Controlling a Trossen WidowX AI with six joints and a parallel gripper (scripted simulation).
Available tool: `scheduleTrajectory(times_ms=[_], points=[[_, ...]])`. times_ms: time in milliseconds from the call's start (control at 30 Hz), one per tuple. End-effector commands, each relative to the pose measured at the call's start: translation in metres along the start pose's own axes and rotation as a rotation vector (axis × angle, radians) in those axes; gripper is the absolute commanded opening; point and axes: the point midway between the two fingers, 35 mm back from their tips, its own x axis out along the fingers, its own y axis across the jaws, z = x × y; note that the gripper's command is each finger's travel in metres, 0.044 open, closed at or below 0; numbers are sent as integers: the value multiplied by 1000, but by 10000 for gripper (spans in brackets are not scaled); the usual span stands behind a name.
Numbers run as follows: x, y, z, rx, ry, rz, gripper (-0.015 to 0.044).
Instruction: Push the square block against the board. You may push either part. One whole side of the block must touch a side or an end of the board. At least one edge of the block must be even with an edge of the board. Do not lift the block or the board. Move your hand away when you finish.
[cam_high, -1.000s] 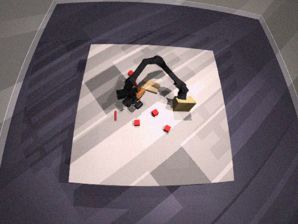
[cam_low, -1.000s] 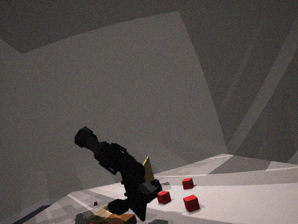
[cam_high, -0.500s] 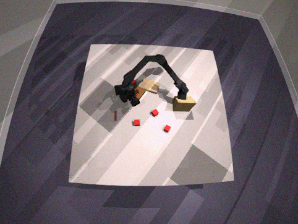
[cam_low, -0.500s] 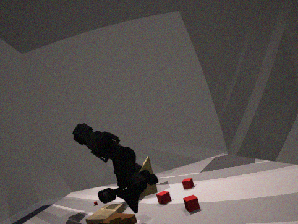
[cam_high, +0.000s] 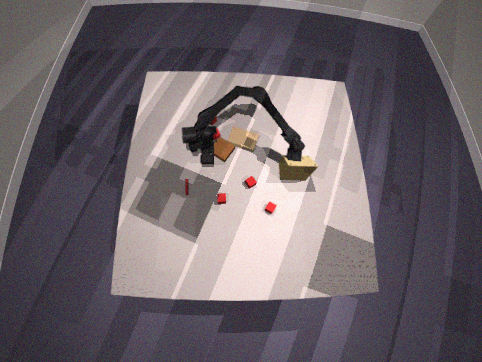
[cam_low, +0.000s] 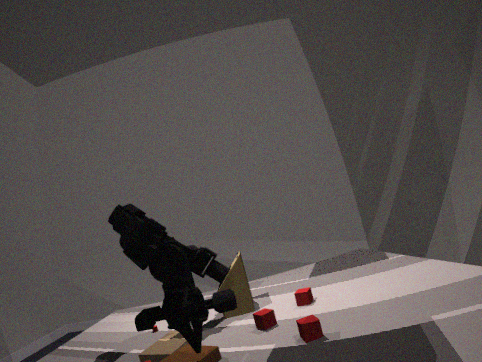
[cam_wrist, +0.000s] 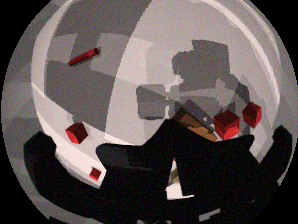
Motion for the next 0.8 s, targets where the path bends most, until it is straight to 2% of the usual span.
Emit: scheduleTrajectory(times_ms=[0,467,600,667,767], points=[[-2,-13,4,121,-4,-3,0],[-2,-54,13,577,-6,-10,0],[-2,-54,13,577,-6,-10,0],[10,-55,14,588,-6,-10,0],[50,-59,13,620,-7,-13,0]])
